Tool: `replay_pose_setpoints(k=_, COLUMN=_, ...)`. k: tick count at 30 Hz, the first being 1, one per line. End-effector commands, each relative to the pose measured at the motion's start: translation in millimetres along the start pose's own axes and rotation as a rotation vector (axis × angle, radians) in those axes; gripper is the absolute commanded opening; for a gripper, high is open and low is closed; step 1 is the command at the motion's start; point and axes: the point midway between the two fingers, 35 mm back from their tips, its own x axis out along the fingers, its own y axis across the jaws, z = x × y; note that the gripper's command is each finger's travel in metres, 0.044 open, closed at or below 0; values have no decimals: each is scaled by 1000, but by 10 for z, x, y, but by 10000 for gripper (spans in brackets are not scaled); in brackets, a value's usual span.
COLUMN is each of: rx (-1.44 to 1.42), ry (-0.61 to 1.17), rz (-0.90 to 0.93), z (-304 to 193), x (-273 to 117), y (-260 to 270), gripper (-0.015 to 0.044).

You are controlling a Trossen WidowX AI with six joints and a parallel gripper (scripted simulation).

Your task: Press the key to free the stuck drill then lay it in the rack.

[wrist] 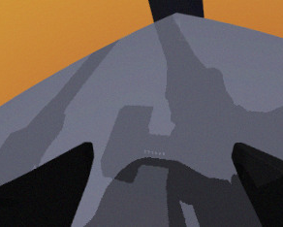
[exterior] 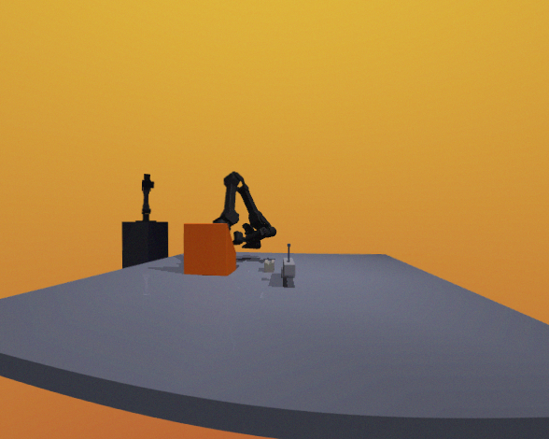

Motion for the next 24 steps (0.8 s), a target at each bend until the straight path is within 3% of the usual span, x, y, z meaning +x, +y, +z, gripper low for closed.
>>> replay_pose_setpoints(k=1, rx=0, ry=0, rz=0, z=0, x=0, y=0, gripper=374)
replay_pose_setpoints(k=10, rx=11, ry=15, rz=-16, z=-32, x=-33, y=-35, gripper=137)
replay_pose_setpoints(k=15, rx=133, ry=167, rz=-187, z=-377, x=-466, y=-363, gripper=6)
replay_pose_setpoints(k=24, rx=420, ry=437, rz=-486, z=-1080, x=-1484, y=-615, gripper=0)
